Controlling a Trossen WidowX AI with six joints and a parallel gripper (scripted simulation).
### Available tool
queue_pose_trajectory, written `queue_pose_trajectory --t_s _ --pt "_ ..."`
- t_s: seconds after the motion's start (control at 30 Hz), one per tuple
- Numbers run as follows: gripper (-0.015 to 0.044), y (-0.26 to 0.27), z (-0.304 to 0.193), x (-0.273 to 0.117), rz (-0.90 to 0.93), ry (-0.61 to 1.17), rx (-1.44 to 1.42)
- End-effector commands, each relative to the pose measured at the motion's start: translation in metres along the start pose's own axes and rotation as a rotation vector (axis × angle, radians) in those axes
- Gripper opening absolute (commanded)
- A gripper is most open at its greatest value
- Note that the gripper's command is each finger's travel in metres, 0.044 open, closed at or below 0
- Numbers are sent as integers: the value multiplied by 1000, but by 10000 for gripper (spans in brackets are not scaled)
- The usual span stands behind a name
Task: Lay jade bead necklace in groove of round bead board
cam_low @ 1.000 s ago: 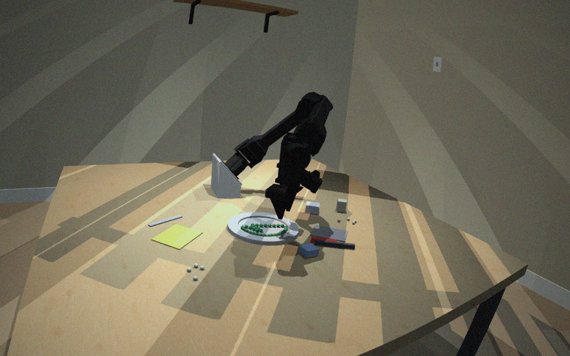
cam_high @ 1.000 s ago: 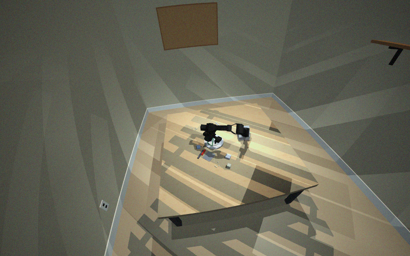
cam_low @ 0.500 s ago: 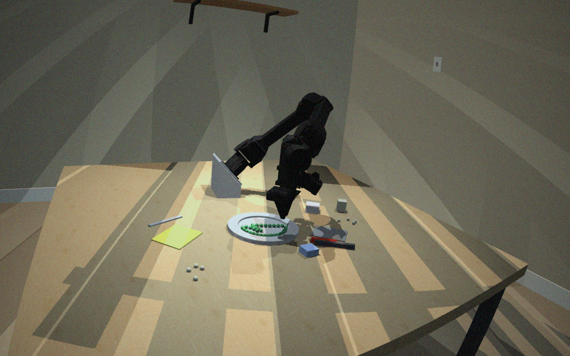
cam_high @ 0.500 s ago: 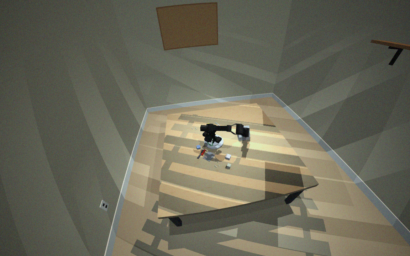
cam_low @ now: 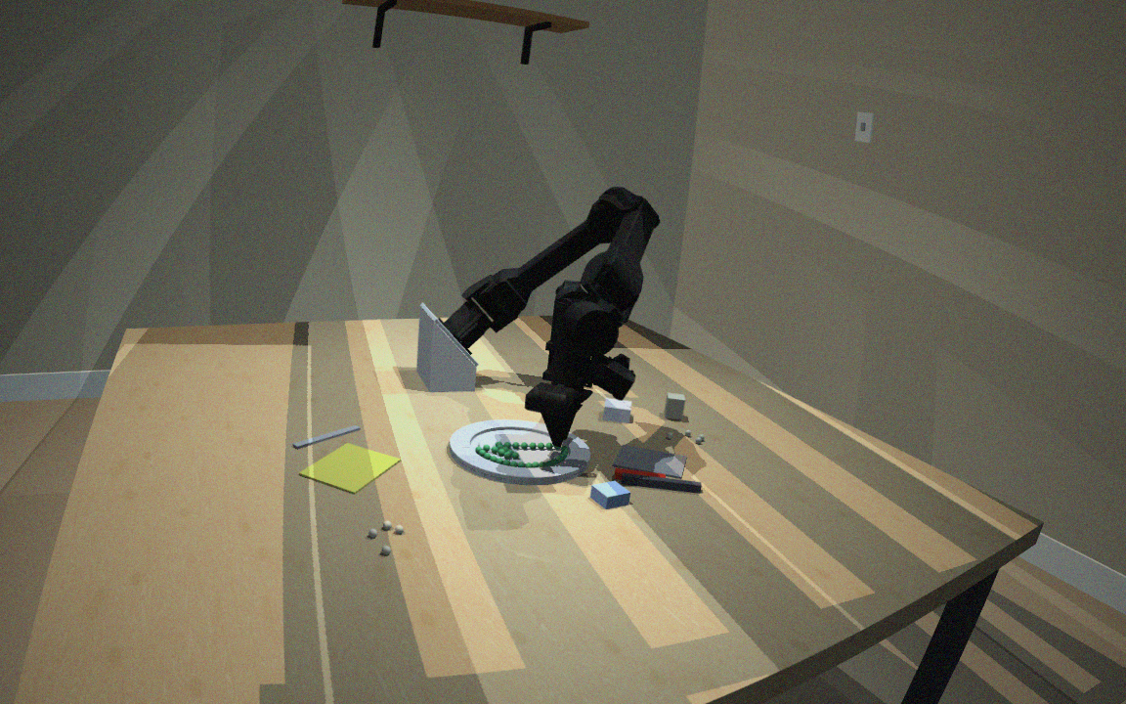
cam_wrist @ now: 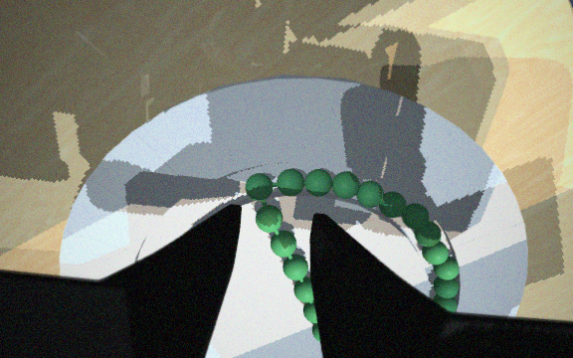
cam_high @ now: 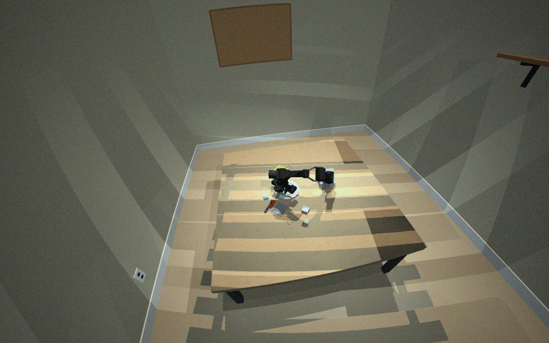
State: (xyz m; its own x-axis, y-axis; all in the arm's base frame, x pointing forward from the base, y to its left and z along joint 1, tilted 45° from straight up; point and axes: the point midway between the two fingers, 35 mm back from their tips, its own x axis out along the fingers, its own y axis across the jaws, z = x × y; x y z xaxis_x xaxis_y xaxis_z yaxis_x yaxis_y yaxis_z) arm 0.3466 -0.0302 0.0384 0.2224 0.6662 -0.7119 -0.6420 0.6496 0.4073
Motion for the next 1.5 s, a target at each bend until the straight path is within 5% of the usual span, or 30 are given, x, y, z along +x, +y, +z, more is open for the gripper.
queue_pose_trajectory --t_s 0.0,0.27,0.43,1.47 --pt "120 2 -3 9 15 4 12" --pt "120 2 -3 10 15 4 12" --pt "0 2 -2 8 8 4 4" --pt "0 2 -3 2 15 4 12"
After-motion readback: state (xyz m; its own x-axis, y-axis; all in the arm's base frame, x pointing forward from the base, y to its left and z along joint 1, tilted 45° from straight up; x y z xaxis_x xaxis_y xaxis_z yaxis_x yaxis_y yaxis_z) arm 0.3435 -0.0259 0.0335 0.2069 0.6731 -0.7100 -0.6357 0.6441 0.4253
